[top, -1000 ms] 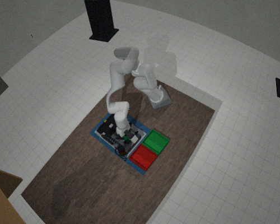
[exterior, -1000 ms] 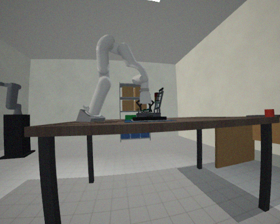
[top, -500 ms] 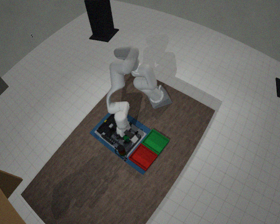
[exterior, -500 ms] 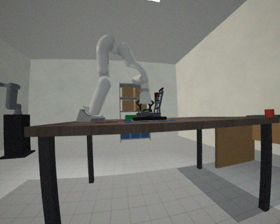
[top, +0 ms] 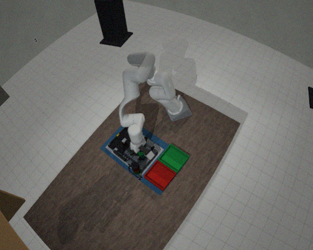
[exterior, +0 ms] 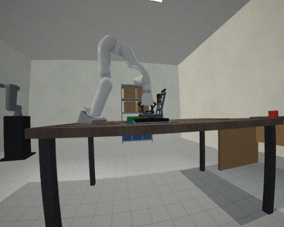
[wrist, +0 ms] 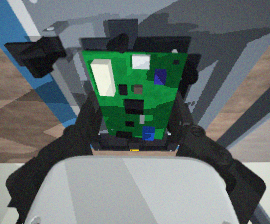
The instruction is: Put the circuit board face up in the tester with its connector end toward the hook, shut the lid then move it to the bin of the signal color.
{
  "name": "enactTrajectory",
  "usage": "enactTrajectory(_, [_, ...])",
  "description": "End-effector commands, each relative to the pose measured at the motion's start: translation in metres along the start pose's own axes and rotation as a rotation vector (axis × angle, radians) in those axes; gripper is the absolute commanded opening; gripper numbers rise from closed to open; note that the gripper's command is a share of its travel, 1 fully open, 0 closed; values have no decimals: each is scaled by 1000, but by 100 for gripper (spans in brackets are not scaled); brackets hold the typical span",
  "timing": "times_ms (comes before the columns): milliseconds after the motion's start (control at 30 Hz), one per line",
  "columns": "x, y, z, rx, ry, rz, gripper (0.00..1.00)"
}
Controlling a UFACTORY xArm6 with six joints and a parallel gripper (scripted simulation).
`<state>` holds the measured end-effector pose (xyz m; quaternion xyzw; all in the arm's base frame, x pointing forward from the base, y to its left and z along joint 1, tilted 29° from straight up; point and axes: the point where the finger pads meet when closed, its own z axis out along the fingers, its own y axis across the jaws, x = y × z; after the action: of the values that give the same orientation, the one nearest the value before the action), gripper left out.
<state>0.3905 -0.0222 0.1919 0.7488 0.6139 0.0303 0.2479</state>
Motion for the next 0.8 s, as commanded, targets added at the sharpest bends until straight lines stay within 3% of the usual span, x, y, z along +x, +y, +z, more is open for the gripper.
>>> enactTrajectory(0, [0,1,0,-3,1,1,79])
enactTrajectory(767, [0,1,2,-3,1,1,79])
